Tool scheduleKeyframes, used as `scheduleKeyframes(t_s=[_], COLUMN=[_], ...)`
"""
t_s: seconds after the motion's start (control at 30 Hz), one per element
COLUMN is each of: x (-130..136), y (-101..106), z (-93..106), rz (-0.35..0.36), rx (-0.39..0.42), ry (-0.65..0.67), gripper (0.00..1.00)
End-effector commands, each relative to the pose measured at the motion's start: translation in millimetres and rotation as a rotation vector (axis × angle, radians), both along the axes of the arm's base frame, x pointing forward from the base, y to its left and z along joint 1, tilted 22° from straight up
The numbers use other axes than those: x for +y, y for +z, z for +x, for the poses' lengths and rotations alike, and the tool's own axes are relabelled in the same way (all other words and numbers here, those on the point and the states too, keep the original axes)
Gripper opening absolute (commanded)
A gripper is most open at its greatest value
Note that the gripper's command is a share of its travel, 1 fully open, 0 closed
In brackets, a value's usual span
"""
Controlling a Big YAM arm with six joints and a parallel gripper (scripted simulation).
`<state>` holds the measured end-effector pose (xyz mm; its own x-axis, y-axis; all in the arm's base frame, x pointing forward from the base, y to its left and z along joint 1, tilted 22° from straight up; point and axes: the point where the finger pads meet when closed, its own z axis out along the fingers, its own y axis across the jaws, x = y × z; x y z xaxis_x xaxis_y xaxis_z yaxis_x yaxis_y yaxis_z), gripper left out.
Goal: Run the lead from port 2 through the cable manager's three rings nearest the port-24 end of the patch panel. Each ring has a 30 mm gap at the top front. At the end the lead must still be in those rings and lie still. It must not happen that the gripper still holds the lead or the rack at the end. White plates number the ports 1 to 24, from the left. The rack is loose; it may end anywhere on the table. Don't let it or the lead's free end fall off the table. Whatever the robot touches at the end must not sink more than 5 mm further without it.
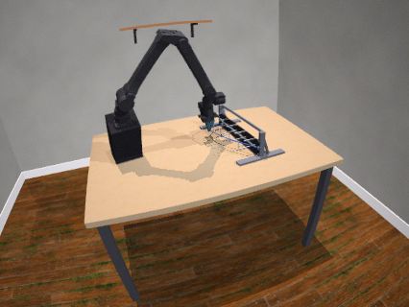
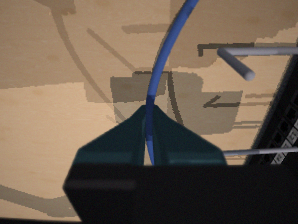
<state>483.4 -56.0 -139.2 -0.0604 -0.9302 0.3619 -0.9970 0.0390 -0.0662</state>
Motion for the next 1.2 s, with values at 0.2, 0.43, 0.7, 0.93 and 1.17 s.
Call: scheduleKeyframes(t_s=[0.2, 0.43, 0.7, 0.93, 1.17], x=[18, 19, 26, 20, 18], y=[29, 45, 57, 63, 64], z=[7.8, 1.9, 2.5, -2.0, -2.2], rz=[0.003, 0.0, 0.0, -0.001, 0.0], rx=[-0.022, -0.014, -0.016, -0.007, -0.007], ry=[0.009, -0.002, 0.006, -0.007, -0.01], gripper=[0.0, 0.0, 0.0, 0.0, 0.0])
